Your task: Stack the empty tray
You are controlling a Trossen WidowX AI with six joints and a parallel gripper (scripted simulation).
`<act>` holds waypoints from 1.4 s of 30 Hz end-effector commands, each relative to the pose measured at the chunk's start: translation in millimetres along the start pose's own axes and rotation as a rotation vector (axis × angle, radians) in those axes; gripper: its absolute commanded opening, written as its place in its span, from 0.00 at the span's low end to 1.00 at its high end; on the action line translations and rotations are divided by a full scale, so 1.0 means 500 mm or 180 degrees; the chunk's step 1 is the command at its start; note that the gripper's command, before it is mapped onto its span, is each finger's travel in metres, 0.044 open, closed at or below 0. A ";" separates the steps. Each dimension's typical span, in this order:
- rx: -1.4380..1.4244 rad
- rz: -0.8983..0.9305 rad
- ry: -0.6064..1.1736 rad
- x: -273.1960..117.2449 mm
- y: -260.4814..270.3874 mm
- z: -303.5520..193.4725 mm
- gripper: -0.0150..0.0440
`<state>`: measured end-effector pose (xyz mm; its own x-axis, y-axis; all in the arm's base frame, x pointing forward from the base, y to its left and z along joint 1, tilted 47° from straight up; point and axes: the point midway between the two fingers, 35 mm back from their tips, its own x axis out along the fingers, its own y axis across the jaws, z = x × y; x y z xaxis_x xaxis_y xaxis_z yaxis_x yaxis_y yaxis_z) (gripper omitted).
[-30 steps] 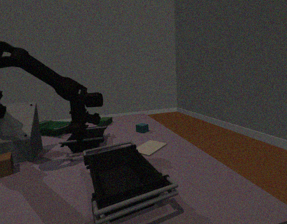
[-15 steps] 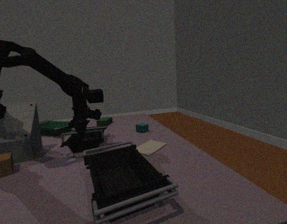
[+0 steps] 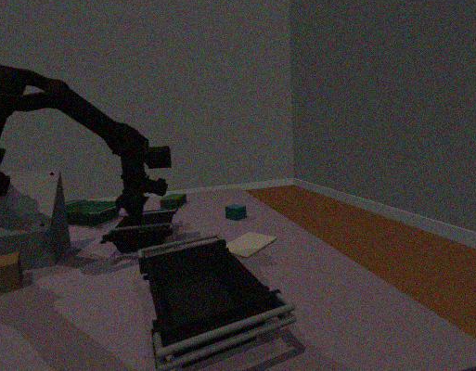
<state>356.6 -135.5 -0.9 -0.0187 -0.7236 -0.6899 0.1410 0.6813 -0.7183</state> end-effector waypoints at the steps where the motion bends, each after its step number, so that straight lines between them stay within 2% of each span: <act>1: 0.0028 -0.0011 -0.0051 -0.043 -0.007 0.006 0.40; 24: 0.0015 0.0002 -0.0046 -0.029 -0.003 0.006 0.40; 27: 0.0015 0.0002 -0.0046 -0.029 -0.003 0.006 0.27; 28: 0.0015 0.0002 -0.0046 -0.029 -0.003 0.006 0.25; 42: 0.0018 0.0001 -0.0040 -0.029 -0.003 0.005 0.25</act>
<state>359.2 -126.2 10.5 -0.0063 -0.7247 -0.6890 0.1467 0.6809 -0.7175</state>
